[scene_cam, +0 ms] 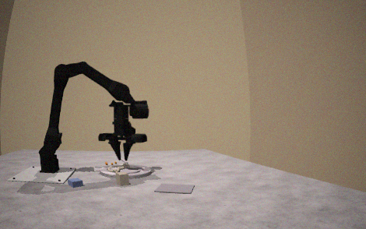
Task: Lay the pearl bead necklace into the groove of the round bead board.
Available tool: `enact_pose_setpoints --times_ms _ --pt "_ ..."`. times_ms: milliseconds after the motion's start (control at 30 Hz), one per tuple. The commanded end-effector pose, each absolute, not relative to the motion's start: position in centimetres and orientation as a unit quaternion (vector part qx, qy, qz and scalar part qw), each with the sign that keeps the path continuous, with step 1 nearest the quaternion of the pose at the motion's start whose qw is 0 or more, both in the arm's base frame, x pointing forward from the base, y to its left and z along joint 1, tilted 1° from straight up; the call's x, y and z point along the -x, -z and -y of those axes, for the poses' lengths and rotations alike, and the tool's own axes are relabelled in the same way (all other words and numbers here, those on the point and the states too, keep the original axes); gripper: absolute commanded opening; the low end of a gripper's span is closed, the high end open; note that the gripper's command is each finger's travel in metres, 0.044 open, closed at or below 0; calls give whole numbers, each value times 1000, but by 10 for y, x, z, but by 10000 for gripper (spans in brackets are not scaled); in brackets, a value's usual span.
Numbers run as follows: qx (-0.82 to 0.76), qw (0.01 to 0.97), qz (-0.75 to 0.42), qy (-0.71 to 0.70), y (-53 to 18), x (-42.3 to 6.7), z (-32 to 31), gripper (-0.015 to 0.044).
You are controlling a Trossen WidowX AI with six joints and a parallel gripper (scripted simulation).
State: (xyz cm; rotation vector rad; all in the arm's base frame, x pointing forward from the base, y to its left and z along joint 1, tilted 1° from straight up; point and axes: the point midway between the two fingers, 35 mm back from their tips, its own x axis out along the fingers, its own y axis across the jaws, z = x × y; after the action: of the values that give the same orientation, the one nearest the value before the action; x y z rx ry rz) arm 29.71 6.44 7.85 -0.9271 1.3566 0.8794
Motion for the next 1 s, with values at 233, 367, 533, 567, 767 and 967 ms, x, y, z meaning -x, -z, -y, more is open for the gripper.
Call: enact_pose_setpoints --times_ms 233,367,533,567,767,967 --pt "400 595 -585 -380 -63 -298 -64 120" --pt "400 594 -585 -380 -57 -298 -64 120" --pt "400 594 -585 -381 -49 -297 -64 120" --pt "400 593 -585 -381 -48 -297 -63 120" --pt "400 593 -585 -381 -47 -297 -63 120" --pt "400 595 -584 -380 -49 -297 -64 0"
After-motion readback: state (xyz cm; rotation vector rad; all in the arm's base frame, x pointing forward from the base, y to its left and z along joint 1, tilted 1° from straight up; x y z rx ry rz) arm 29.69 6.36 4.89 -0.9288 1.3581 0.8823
